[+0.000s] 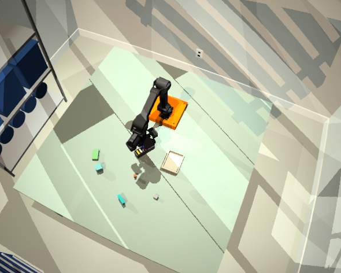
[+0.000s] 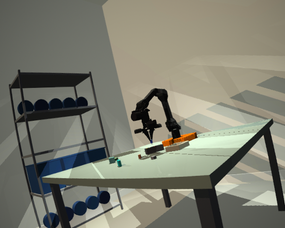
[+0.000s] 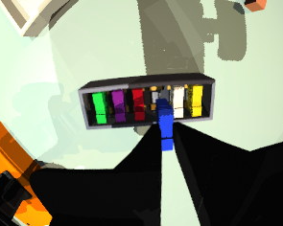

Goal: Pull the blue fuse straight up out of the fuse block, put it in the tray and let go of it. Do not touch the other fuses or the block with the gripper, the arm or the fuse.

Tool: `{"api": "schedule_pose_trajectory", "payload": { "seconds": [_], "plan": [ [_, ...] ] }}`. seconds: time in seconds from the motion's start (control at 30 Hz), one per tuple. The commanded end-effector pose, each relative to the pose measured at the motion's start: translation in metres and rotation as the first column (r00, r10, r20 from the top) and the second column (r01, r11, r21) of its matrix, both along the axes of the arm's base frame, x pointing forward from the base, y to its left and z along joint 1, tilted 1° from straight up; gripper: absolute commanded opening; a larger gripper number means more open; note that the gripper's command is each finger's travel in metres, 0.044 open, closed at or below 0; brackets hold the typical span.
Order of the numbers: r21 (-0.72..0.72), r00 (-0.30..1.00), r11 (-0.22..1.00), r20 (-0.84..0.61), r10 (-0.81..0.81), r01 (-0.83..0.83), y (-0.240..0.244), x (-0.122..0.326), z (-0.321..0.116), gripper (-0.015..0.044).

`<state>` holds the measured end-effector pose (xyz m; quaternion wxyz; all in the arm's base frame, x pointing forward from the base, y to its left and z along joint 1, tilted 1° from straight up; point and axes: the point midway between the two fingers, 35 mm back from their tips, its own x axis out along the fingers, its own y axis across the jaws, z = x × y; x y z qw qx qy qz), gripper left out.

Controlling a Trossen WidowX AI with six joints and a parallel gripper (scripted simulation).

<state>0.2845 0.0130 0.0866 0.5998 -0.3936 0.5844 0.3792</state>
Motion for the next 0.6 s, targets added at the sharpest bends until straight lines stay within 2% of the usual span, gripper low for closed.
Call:
{"api": "schedule_pose_trajectory", "payload": {
  "seconds": [0.0, 0.3, 0.57],
  "plan": [
    [0.006, 1.0, 1.0, 0.015, -0.003, 0.003, 0.001, 0.001, 0.01, 0.0],
    [0.006, 1.0, 1.0, 0.015, -0.003, 0.003, 0.004, 0.001, 0.012, 0.0],
    [0.01, 1.0, 1.0, 0.014, -0.003, 0.003, 0.044, 0.005, 0.013, 0.0]
  ]
}}
